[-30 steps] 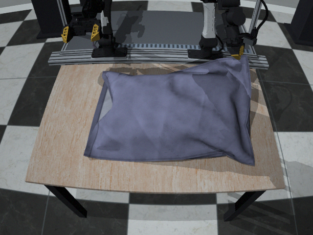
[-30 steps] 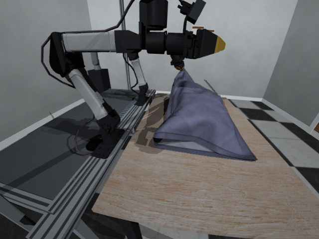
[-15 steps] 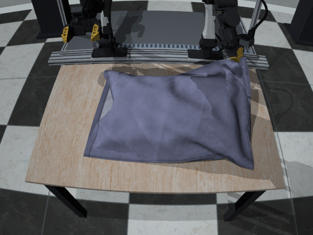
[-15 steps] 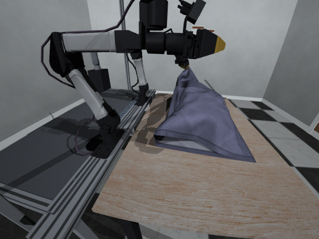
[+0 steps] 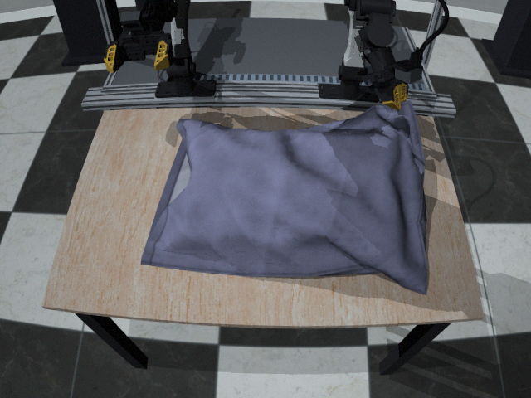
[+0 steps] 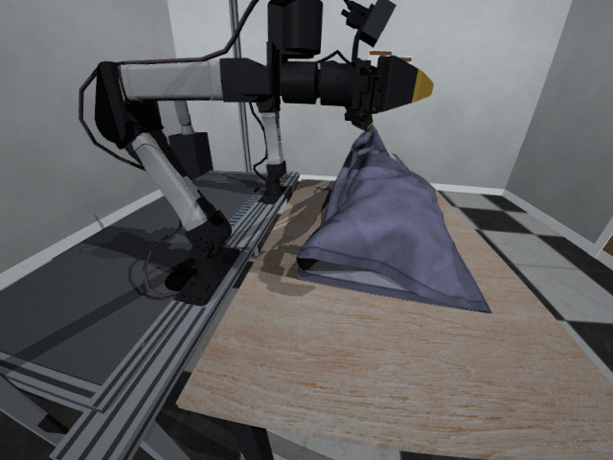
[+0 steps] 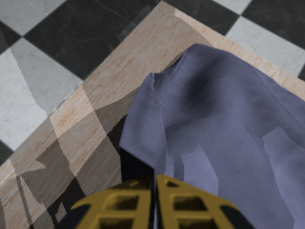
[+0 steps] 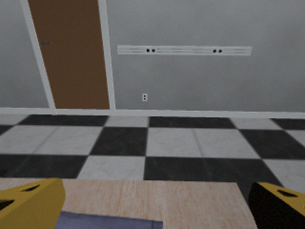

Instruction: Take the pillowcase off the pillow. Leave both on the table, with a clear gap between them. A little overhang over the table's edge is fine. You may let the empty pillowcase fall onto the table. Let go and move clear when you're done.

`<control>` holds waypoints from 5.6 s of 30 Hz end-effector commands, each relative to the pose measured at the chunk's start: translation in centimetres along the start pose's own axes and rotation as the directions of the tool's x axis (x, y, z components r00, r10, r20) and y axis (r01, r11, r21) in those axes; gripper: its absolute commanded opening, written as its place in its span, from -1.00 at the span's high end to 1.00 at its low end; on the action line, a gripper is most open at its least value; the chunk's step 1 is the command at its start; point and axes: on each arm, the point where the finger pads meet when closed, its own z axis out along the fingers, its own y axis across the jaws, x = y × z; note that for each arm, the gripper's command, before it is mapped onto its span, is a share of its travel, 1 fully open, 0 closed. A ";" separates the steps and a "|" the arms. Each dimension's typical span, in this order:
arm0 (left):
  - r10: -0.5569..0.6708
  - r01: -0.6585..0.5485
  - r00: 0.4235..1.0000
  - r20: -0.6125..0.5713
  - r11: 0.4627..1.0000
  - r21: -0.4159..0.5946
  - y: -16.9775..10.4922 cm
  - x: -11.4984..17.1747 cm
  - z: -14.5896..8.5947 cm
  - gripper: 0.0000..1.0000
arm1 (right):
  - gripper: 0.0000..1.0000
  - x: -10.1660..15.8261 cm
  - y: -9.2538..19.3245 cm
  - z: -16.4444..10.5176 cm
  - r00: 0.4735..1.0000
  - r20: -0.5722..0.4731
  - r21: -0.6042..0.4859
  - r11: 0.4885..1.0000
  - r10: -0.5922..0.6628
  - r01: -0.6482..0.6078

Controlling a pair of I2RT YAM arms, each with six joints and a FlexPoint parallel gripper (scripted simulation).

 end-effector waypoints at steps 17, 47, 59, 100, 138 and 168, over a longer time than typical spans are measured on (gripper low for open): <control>0.026 -0.028 0.995 0.099 0.999 0.018 -2.3 -2.8 -0.5 1.00 | -1.00 -1.0 -0.2 0.0 1.000 0.020 0.010 1.000 -0.012 0.012; 0.088 -0.094 0.987 0.137 0.995 0.037 -4.5 -3.5 -2.8 1.00 | -1.00 -1.0 -0.2 0.0 1.000 0.020 0.010 1.000 -0.012 0.012; 0.109 -0.123 0.976 0.188 0.990 0.062 -6.0 -4.7 -4.9 1.00 | -1.00 -1.0 -0.2 0.0 1.000 0.020 0.010 1.000 -0.012 0.012; 0.144 -0.219 0.913 0.383 0.963 0.159 -11.2 -7.9 -14.0 1.00 | -1.00 -1.0 -0.2 0.0 1.000 0.020 0.010 1.000 -0.012 0.012; 0.093 -0.199 0.892 0.442 0.960 0.199 -11.1 -9.4 -17.0 1.00 | -1.00 -1.0 -0.2 0.0 1.000 0.020 0.010 1.000 -0.012 0.012; 0.132 -0.325 0.758 0.639 0.925 0.194 -17.6 -11.6 -18.9 1.00 | -1.00 -1.0 -0.2 0.0 1.000 0.020 0.010 1.000 -0.012 0.012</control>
